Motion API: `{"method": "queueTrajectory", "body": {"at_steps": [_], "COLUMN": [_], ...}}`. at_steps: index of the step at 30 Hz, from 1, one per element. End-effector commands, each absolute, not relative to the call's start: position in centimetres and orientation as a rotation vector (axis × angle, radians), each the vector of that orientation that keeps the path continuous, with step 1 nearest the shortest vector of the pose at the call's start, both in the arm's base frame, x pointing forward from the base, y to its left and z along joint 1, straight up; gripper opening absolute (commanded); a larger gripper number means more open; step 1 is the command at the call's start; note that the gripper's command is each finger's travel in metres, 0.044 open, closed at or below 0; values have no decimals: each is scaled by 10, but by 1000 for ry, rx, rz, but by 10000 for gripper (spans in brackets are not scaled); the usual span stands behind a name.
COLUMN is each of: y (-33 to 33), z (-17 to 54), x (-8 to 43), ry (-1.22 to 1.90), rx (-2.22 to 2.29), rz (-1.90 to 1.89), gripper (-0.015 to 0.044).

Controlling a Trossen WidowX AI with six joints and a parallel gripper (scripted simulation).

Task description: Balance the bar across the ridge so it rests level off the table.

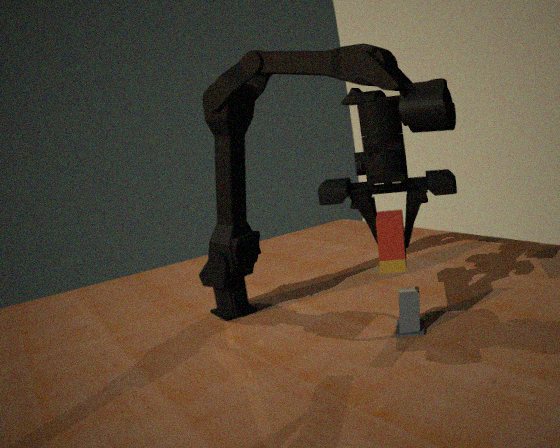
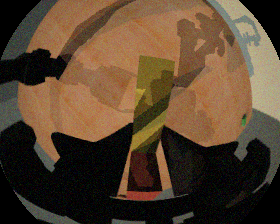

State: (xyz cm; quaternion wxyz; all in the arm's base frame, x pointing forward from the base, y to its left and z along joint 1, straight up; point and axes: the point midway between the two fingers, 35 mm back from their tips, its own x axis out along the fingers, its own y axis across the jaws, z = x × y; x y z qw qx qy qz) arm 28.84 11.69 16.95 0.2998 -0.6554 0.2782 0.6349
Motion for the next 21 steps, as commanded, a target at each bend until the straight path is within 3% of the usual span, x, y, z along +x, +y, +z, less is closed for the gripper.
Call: {"method": "queueTrajectory", "body": {"at_steps": [1, 21], "y": [131, 153], "z": [168, 150], "x": [287, 283], "ry": [750, 753], "rx": [-1730, -1723], "rz": [1688, 1684], "gripper": [0, 0]}}
